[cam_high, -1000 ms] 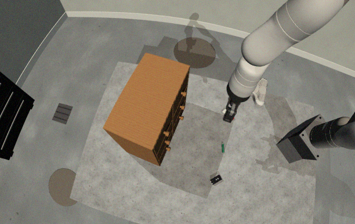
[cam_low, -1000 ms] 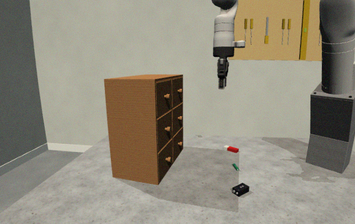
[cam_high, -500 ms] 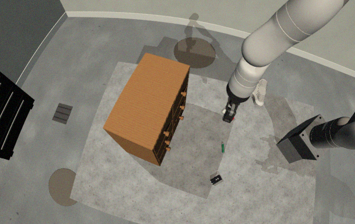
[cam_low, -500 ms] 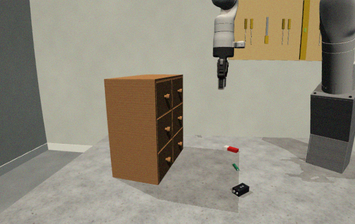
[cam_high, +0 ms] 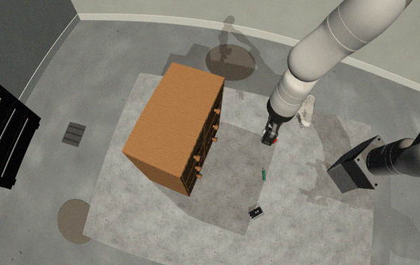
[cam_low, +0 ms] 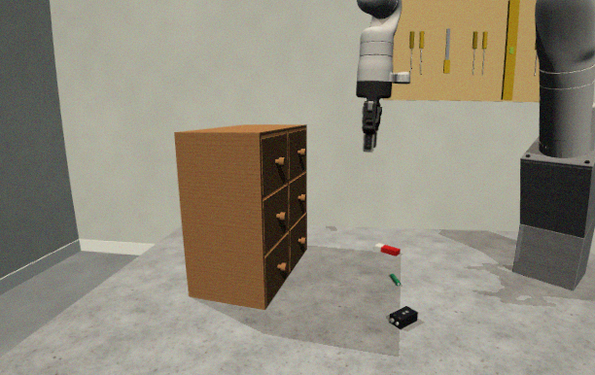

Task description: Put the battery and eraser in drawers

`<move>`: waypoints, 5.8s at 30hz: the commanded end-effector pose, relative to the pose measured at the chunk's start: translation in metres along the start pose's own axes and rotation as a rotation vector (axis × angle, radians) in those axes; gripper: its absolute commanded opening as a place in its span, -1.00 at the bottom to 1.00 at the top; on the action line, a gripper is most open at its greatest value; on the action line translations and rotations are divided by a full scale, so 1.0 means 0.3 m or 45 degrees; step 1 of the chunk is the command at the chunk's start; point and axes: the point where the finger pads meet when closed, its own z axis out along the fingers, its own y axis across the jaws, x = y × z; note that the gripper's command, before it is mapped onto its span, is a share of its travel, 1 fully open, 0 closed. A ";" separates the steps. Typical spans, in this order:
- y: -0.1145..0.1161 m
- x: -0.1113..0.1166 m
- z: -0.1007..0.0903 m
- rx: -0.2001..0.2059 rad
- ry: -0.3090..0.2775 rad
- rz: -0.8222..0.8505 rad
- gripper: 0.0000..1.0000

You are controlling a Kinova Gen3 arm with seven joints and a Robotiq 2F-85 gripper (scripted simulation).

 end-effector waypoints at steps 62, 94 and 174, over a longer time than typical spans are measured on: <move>-0.004 -0.137 0.191 0.001 -0.430 0.005 1.00; -0.004 -0.214 0.295 0.001 -0.664 0.005 1.00; -0.004 -0.310 0.370 0.001 -0.729 0.005 -0.34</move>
